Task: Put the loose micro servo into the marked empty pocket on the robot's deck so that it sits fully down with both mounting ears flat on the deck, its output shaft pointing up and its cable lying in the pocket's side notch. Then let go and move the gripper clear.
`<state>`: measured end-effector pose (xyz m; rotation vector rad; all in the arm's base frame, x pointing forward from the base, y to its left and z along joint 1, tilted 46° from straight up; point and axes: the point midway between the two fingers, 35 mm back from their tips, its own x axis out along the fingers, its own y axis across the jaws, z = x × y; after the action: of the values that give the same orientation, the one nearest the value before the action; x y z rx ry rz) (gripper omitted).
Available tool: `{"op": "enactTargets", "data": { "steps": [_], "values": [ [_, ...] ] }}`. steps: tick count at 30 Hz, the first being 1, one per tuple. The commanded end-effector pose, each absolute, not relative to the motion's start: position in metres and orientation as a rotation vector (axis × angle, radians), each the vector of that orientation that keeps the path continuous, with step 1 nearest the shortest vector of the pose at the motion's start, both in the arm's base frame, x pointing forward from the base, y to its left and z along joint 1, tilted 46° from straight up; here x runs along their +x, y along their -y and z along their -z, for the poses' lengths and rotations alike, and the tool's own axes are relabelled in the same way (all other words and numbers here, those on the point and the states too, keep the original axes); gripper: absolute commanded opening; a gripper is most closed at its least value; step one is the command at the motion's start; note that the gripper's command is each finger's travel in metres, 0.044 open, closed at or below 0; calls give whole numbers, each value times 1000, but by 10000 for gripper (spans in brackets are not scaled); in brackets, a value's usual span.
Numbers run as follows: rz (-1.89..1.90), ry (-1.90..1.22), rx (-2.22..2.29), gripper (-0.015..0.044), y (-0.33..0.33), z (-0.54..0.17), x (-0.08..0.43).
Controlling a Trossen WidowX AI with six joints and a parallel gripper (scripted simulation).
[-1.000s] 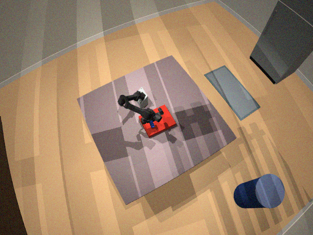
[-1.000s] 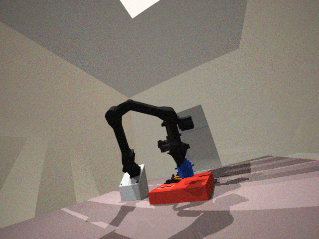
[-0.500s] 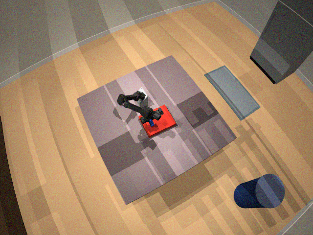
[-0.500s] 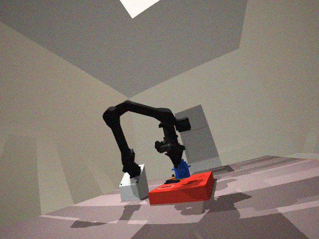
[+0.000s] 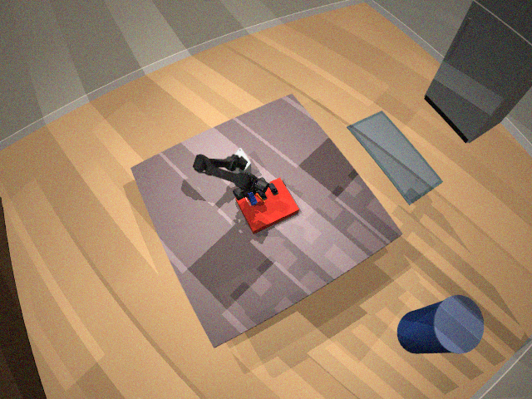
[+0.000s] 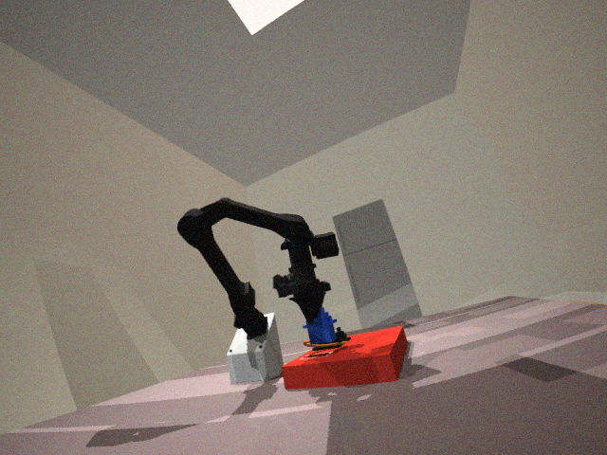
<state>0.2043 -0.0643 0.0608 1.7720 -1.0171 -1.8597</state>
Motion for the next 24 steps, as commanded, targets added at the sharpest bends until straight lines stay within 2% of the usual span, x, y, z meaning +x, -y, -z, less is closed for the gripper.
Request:
{"op": "enactTargets", "data": {
  "steps": [1,24],
  "values": [
    [1859,1012,1777,0,59,-60,188],
    [1858,1013,1776,0,71,-46,176]
  ]
}}
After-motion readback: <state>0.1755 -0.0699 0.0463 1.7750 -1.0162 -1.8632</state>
